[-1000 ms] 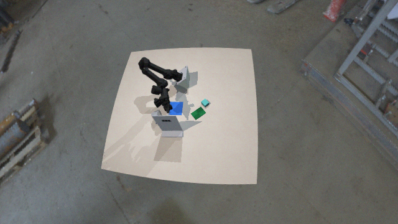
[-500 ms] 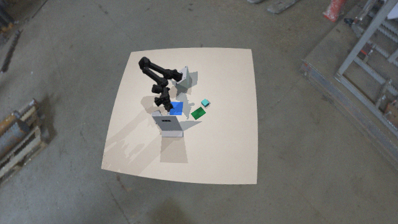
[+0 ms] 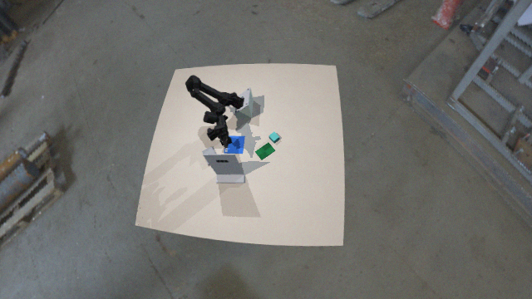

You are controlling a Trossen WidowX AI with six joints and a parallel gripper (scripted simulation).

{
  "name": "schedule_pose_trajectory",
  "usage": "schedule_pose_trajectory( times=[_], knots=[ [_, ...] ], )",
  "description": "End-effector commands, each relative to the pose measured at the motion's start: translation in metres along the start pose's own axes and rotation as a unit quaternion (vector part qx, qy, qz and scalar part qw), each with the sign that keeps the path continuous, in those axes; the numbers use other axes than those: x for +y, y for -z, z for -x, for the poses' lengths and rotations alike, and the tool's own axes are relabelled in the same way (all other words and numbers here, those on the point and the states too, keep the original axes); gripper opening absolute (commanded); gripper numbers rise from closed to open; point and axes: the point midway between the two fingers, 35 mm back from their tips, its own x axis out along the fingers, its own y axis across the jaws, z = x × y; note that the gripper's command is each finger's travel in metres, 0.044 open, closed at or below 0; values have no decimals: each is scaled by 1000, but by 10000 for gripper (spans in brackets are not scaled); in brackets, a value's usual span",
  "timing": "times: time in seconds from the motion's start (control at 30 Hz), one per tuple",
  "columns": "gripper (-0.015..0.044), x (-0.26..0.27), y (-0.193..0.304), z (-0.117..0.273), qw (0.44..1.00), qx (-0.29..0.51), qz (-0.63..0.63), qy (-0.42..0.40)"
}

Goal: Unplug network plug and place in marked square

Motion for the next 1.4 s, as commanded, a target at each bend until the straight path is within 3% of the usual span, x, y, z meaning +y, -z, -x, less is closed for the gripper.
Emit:
schedule_pose_trajectory(
  times=[0.0, 0.57, 1.37],
  knots=[
    [0, 2, 0, 3, 1000, -5, -1, -2],
    [0, 2, 5, 8, 1000, 0, 0, 1],
    [0, 47, -3, 24, 1000, -3, -1, -1]
  ],
)
